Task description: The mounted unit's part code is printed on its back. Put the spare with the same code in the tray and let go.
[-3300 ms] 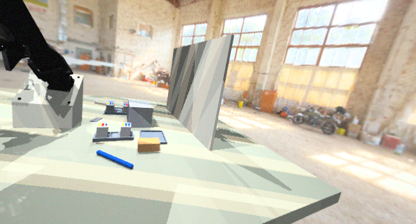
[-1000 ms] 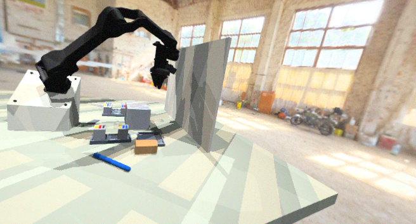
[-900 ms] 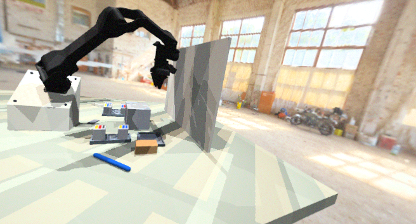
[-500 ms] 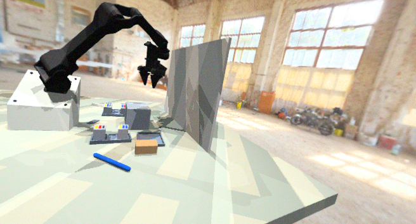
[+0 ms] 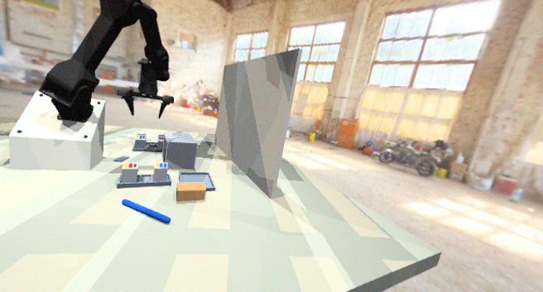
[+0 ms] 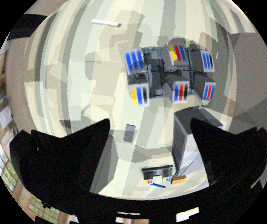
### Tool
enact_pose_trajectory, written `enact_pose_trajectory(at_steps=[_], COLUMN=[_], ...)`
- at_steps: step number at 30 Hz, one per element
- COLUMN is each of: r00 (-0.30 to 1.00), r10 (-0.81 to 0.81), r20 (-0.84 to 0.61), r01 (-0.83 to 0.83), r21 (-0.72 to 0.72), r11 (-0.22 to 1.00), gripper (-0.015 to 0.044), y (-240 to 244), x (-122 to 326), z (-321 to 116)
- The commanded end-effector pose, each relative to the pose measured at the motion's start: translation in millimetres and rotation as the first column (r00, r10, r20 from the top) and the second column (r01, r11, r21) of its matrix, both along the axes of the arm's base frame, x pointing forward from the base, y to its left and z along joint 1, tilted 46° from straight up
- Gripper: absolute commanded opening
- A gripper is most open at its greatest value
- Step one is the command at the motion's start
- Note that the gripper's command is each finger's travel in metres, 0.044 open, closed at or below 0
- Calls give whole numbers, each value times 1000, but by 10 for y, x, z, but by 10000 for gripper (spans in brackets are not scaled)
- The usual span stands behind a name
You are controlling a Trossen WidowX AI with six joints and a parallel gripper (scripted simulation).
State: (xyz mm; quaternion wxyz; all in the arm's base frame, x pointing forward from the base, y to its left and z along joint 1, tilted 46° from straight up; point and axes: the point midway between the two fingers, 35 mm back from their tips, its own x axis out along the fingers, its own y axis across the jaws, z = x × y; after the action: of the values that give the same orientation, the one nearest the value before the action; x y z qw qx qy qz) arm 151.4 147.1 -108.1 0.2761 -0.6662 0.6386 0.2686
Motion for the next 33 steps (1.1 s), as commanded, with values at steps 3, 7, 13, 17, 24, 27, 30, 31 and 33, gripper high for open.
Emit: enact_pose_trajectory(at_steps=[3,7,13,17,24,27,30,31,33], r00=[995,995,995,995,995,995,995,995,995], r10=[70,70,70,70,70,70,70,70,70], r20=[-74,-74,-73,-73,-73,-73,-72,-72,-72], r01=[-70,-70,-70,-70,-70,-70,-70,-70,-70], r21=[1,1,1,1,1,1,1,1,1], r11=[998,998,998,998,998,998,998,998,998], gripper=[440,414,300,300,300,300,300,300,300], y=[-61,-71,-262,-262,-273,-298,-331,-342,-364], x=[-134,-133,-131,-131,-128,-122,-115,-112,-108], z=[-53,-75,-418,-418,-431,-462,-501,-513,-538])
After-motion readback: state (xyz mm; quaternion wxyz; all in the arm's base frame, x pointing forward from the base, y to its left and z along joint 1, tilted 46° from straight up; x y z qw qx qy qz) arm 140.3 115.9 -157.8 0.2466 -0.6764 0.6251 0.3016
